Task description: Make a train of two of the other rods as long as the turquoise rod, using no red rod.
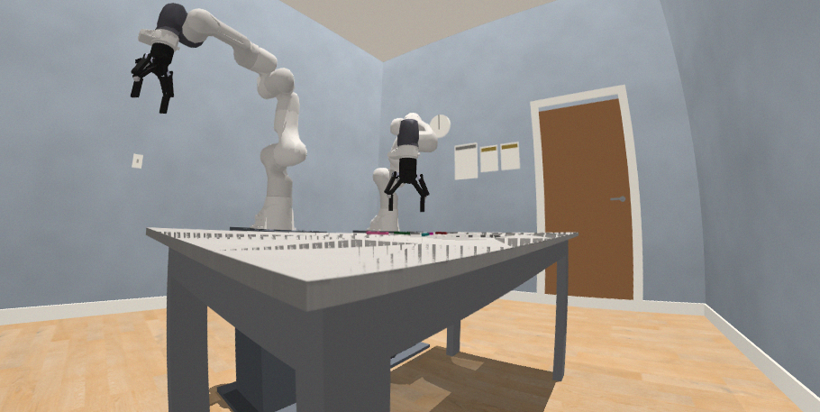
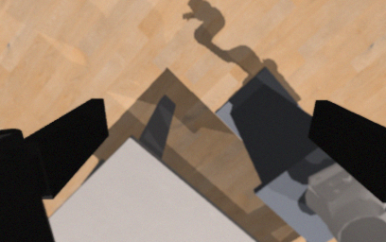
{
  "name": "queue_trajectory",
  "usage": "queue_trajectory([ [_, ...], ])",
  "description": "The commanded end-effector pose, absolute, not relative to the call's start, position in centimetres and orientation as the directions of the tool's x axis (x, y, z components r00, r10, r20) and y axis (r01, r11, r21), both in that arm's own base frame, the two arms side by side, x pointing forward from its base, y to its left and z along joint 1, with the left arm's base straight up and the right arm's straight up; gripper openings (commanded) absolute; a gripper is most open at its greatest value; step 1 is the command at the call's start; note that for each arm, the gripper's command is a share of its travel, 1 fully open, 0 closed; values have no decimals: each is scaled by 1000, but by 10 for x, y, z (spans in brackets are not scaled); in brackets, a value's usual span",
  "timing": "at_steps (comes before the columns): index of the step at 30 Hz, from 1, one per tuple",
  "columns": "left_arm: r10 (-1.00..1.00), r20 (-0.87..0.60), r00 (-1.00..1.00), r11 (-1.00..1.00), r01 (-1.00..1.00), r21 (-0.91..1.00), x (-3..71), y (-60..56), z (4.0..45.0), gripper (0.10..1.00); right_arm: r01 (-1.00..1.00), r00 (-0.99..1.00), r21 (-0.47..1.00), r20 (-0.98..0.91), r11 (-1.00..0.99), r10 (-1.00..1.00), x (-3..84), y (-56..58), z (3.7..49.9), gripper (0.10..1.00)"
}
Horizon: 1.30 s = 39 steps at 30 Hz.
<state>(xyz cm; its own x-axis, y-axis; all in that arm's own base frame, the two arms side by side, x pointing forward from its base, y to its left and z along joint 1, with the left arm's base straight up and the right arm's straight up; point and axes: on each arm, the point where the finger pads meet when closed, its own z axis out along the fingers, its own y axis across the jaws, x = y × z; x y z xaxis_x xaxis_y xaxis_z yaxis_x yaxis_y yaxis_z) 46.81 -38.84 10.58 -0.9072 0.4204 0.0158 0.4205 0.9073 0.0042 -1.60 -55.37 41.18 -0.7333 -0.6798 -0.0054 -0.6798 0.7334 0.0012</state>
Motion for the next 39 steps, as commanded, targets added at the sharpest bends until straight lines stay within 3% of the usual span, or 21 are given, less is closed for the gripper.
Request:
queue_trajectory([
  [1,264,3,-965,965,264,2,465,-393,106,1000,-684,-730,0,0,730,-684,-18,-554,413,1000],
  [21,-22,0,-1000,1000,-22,0,447,-393,103,1000,-684,-730,0,0,730,-684,-18,-554,413,1000],
  [22,-22,0,-1000,1000,-22,0,447,-393,103,231,-684,-730,0,0,730,-684,-18,-554,413,1000],
  [39,-22,0,-1000,1000,-22,0,447,-393,103,231,-684,-730,0,0,730,-684,-18,-554,413,1000],
])
